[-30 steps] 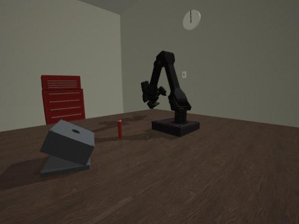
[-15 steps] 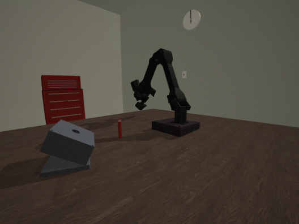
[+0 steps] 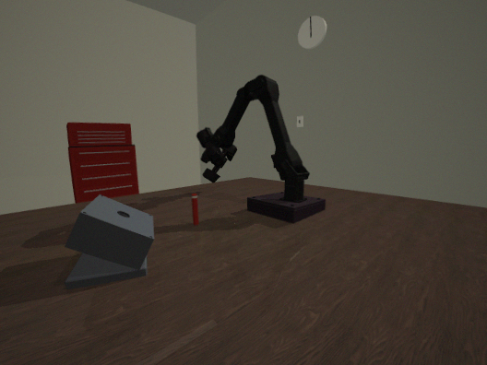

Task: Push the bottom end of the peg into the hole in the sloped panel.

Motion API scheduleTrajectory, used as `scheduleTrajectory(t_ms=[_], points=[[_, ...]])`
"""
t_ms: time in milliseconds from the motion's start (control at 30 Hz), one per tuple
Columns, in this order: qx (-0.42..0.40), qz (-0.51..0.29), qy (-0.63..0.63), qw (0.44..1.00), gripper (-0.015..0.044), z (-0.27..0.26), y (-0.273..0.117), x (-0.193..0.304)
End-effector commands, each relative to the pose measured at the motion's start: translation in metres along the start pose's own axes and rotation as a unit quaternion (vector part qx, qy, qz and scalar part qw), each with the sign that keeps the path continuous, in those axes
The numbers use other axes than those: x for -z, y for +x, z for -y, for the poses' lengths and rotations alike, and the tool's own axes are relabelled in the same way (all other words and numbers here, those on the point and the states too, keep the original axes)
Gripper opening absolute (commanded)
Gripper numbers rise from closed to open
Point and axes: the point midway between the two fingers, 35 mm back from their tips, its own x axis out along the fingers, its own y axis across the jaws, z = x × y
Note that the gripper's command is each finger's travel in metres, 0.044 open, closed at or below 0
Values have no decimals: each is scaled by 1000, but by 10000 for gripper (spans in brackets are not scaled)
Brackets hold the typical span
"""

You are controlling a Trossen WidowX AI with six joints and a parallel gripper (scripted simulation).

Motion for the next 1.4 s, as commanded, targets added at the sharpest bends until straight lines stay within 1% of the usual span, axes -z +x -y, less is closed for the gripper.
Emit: scheduleTrajectory(t_ms=[0, 333, 667, 1000, 1367], points=[[-41, 22, -25, 999, 440, -17, -20, -13], [-129, 61, -96, 985, 440, -60, -67, -30], [-211, 93, -168, 958, 440, -98, -119, -35], [-287, 119, -240, 920, 440, -128, -176, -28], [-360, 138, -319, 866, 440, -151, -239, -8]])
